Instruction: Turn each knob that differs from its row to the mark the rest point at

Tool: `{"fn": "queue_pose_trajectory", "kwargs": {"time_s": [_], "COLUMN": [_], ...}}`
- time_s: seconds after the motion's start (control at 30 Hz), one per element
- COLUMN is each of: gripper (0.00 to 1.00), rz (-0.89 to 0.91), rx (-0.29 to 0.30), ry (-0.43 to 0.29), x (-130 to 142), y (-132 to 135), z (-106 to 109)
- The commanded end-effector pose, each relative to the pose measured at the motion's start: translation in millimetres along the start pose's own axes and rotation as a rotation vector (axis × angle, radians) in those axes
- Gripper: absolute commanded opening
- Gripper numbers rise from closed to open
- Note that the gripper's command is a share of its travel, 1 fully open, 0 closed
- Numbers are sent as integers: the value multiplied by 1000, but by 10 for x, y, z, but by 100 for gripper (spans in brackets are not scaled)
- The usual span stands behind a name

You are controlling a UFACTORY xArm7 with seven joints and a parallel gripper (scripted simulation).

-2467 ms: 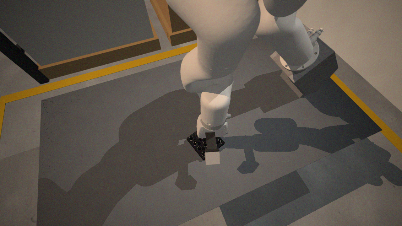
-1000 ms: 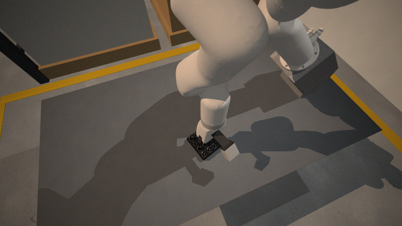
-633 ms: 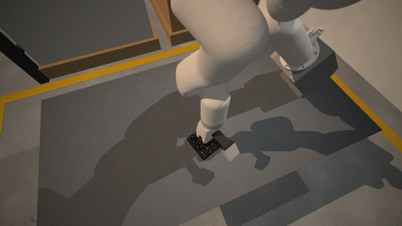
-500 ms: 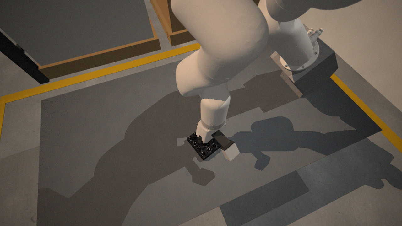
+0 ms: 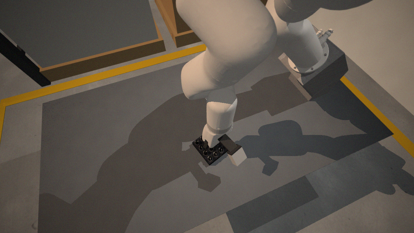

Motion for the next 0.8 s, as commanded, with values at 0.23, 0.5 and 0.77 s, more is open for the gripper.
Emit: {"fn": "queue_pose_trajectory", "kwargs": {"time_s": [0.23,0.5,0.77], "gripper": [19,19,19], "rz": [0,0,0], "rx": [1,1,1], "ry": [0,0,0], "x": [2,2,1], "y": [2,3,4], "z": [1,70,292]}}
Point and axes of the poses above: the point where the finger pads meet when closed, its own z axis back along the fingers, its own y axis across the jaws, x = y × z, the point moved 10 cm from there along z, back along the fingers, and after that the axes turned 9 degrees about z, right-handed, at the moved point
